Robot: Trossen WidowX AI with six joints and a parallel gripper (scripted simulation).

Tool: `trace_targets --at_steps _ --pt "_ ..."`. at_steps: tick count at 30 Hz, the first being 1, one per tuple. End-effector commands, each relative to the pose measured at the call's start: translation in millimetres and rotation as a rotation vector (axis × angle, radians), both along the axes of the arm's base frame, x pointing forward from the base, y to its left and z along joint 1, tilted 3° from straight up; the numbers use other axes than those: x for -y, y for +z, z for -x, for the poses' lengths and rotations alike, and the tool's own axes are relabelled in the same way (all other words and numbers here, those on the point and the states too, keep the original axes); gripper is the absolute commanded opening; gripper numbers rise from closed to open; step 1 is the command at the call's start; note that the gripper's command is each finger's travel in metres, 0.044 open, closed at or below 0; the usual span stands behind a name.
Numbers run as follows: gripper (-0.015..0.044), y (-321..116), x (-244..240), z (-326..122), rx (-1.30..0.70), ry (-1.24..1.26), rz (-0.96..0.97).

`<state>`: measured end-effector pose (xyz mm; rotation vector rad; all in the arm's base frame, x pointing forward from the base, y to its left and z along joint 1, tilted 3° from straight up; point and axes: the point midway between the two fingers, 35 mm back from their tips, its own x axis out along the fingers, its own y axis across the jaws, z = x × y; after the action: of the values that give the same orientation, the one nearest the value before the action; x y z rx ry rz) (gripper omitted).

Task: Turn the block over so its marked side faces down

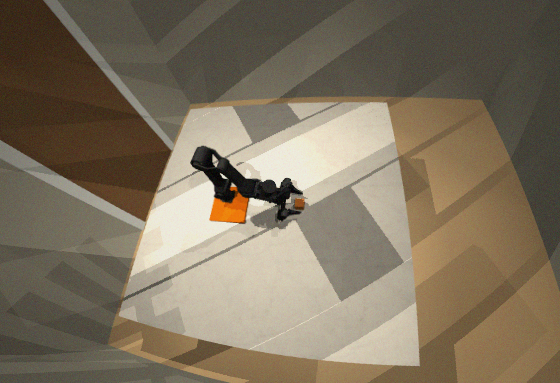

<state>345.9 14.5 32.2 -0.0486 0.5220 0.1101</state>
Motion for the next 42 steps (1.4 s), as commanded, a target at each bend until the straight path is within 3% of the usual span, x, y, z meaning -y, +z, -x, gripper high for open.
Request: trace_targets --at_steps 1,20,28,34,42 --pt "0.044 0 0 0 0.002 0.001 -0.005" --pt "0.044 1 0 -1 -0.004 0.001 -0.005" --pt "0.044 28 0 -15 -0.27 -0.019 0.014" --pt "0.044 66 0 12 -0.511 -0.009 0.055" --pt "0.044 72 1 17 -0.539 -0.007 0.06"
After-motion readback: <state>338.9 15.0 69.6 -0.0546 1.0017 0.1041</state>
